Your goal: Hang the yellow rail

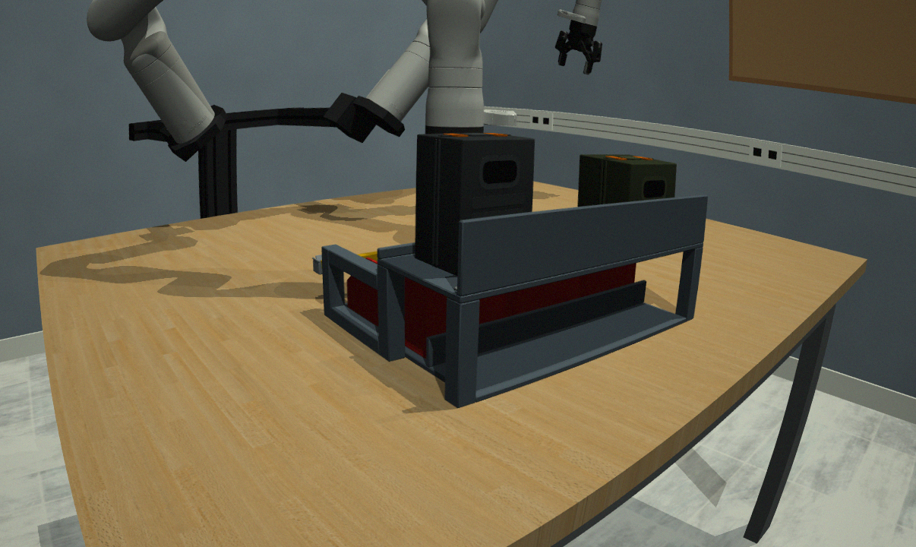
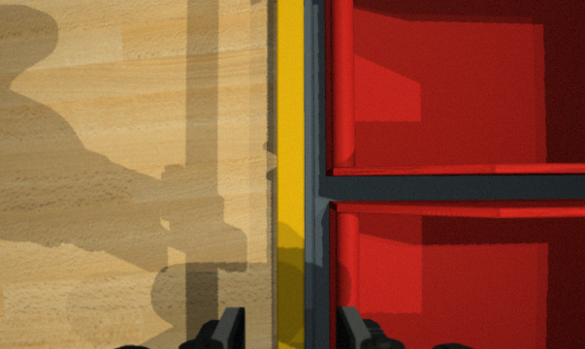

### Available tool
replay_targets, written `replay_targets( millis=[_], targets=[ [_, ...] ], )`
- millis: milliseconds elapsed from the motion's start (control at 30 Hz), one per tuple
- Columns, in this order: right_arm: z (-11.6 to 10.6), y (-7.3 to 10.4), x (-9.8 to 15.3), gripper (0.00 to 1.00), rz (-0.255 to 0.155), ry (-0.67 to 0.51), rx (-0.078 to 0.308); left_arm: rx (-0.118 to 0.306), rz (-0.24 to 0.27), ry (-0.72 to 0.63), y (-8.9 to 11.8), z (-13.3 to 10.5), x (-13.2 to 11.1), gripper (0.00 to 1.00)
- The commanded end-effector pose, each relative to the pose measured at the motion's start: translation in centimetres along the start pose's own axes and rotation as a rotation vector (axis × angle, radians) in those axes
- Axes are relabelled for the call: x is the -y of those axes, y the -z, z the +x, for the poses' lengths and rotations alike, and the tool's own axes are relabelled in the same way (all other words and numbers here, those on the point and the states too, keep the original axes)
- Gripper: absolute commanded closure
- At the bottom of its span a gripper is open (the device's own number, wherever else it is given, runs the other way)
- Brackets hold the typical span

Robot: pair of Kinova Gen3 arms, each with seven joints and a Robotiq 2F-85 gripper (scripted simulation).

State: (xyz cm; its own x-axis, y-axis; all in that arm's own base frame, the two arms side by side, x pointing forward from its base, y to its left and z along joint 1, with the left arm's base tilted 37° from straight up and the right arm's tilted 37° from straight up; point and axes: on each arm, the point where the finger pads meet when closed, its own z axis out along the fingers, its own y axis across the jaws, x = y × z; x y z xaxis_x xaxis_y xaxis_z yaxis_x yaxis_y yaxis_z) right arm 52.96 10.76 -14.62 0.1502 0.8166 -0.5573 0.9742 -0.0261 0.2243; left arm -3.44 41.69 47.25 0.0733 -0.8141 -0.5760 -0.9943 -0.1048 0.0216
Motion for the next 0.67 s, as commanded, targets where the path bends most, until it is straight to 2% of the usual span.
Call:
replay_targets(
  millis=[0, 633],
  targets=[
    [-0.31, 0.13, -0.03, 0.566, -0.002, 0.011, 0.009, -0.006, -0.002, -0.015, -0.02, 0.06, 0.12, 0.002],
    [-0.45, 0.3, -0.01, 0.566, -0.004, 0.014, 0.015, -0.006, -0.002, -0.015, -0.02, 0.06, 0.12, 0.002]
  ],
)
